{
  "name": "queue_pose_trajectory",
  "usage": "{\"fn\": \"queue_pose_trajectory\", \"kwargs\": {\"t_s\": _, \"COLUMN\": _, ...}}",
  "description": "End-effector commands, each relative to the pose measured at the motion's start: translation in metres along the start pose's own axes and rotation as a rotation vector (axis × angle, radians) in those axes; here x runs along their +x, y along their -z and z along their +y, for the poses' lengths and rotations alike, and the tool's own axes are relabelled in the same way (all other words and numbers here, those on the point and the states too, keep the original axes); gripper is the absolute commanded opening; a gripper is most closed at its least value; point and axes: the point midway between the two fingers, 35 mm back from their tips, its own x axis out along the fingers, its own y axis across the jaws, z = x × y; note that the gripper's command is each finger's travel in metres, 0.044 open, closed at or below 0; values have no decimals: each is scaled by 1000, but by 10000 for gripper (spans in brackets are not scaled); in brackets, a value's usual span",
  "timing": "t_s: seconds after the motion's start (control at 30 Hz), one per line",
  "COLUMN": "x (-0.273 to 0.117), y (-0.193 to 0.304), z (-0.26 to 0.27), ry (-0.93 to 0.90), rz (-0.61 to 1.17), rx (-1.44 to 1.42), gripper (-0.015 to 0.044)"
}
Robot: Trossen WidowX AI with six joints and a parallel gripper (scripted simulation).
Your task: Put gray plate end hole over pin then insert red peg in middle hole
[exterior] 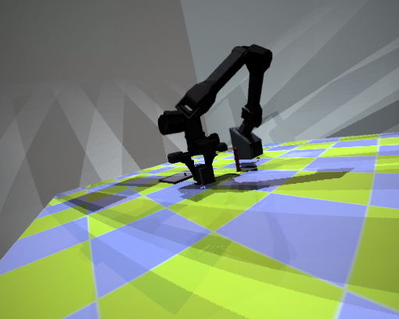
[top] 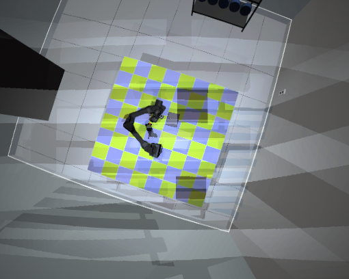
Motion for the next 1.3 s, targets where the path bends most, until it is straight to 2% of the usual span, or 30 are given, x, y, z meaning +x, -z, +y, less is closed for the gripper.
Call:
{"fn": "queue_pose_trajectory", "kwargs": {"t_s": 0.0, "x": -1, "y": 0, "z": 0, "ry": -1, "rz": -3, "rx": 5, "gripper": 0}}
{"fn": "queue_pose_trajectory", "kwargs": {"t_s": 1.27, "x": -120, "y": 4, "z": 4, "ry": 1, "rz": 5, "rx": 6, "gripper": 0}}
